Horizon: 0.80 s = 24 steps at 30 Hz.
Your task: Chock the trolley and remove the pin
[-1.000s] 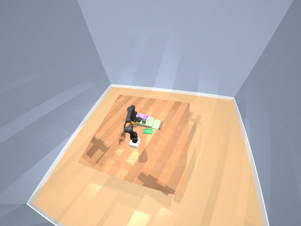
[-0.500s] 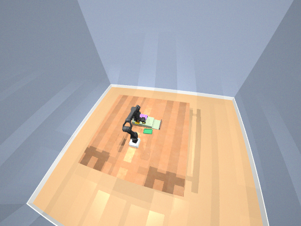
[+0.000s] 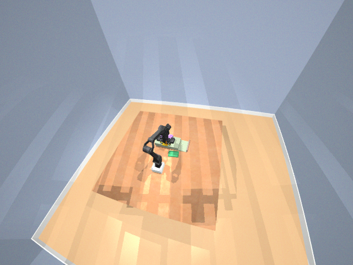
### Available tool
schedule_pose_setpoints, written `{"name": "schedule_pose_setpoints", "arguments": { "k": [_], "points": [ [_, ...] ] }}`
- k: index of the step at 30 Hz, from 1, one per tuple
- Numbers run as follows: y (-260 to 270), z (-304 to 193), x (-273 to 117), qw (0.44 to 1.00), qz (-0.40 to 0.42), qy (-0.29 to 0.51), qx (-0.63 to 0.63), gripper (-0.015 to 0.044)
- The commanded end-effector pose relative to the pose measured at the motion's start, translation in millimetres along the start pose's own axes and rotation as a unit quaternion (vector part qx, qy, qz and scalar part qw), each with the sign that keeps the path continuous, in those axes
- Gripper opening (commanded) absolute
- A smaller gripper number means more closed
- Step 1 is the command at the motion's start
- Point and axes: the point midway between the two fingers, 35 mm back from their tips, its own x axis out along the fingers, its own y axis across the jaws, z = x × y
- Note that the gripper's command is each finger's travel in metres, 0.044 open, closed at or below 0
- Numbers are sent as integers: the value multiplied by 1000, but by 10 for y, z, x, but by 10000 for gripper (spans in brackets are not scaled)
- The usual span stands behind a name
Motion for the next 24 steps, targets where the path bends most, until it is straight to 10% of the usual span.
{"name": "schedule_pose_setpoints", "arguments": {
  "k": [1,24],
  "points": [
    [-110,36,11,1000,3,-1,-3,0],
    [-1008,221,95,1000,1,-1,-3,0]
  ]
}}
